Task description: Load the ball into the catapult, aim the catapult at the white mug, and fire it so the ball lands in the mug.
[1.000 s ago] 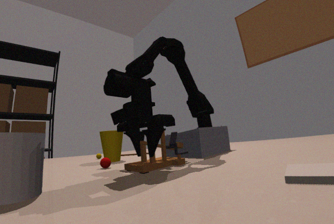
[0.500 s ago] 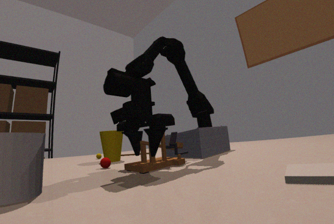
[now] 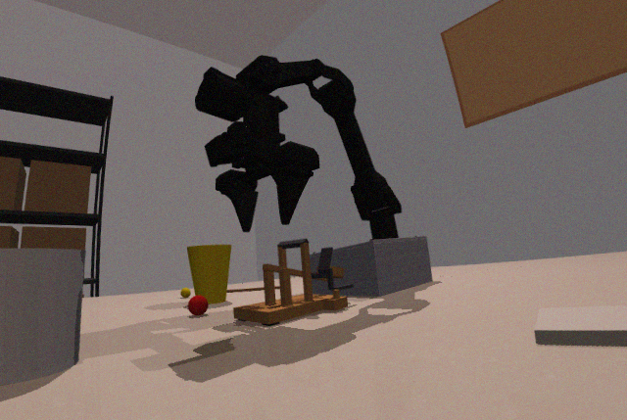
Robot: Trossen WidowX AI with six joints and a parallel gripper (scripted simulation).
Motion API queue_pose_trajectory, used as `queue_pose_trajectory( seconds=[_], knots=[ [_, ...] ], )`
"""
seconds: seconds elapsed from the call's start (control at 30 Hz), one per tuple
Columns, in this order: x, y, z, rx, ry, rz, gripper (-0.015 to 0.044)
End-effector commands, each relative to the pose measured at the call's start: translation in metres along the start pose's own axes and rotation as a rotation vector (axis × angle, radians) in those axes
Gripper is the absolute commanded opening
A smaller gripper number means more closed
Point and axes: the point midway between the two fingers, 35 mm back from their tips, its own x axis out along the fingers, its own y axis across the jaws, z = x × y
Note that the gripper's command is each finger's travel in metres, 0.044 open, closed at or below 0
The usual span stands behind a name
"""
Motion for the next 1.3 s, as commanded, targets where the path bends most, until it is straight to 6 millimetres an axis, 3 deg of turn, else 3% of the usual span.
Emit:
queue_pose_trajectory(
  seconds=[0.0,0.07,0.17,0.23,0.43,1.27],
  knots=[
    [-0.002,0.000,-0.006,-0.001,0.016,-0.002,0.0440],
    [-0.001,0.000,-0.008,-0.001,0.017,-0.003,0.0440],
    [0.033,0.000,-0.008,-0.001,0.017,-0.003,0.0440],
    [0.043,0.000,-0.009,-0.001,0.017,-0.003,0.0440],
    [0.045,0.000,-0.009,-0.001,0.017,-0.003,0.0440],
    [0.086,0.000,-0.009,-0.001,0.017,-0.003,0.0440]
  ],
)
